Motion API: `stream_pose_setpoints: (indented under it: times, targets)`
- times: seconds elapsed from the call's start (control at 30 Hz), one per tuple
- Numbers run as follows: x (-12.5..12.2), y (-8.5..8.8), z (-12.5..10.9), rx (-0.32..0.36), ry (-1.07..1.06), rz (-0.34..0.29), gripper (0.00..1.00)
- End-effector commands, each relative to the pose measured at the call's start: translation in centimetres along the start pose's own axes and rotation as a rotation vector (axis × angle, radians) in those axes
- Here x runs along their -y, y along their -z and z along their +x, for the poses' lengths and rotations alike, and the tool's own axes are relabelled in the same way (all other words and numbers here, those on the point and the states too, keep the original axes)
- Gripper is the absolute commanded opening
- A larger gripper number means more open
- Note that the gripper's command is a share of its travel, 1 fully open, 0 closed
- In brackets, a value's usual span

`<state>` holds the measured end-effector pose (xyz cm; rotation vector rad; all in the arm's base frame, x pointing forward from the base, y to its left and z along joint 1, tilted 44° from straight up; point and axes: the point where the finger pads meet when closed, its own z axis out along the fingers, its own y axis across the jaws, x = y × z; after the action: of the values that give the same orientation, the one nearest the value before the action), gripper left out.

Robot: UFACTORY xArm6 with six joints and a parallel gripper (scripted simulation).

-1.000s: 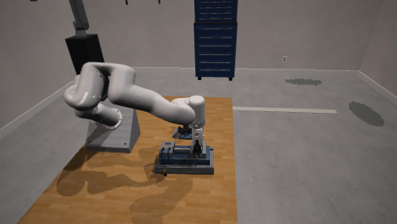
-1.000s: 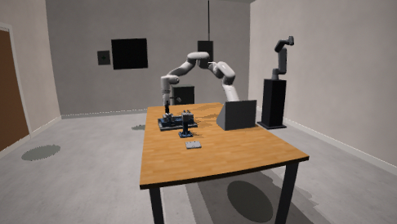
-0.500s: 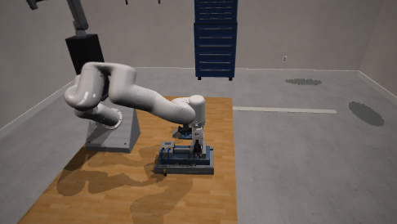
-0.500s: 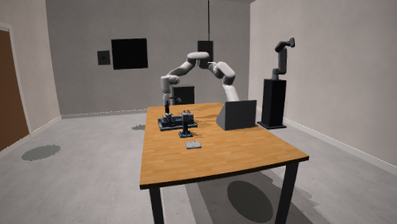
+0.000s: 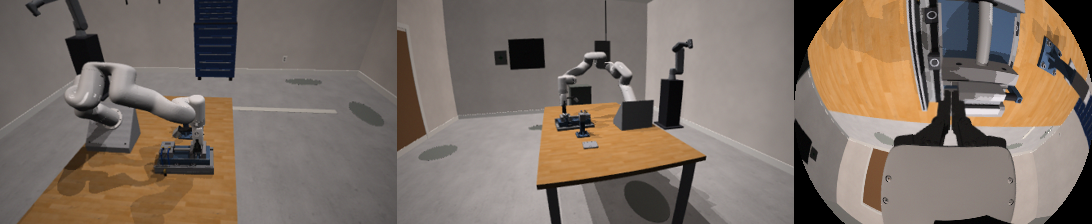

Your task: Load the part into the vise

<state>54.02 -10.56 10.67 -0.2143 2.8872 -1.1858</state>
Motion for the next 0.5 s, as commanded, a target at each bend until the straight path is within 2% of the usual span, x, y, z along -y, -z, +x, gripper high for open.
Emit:
stream_pose_setpoints:
  times: [0.0, 0.47]
  targets:
    - [-0.2, 0.13, -0.09, 0.003, 0.001, -0.001, 0.0]
    - [-0.37, 0.13, -0.09, 0.003, 0.001, -0.001, 0.0]
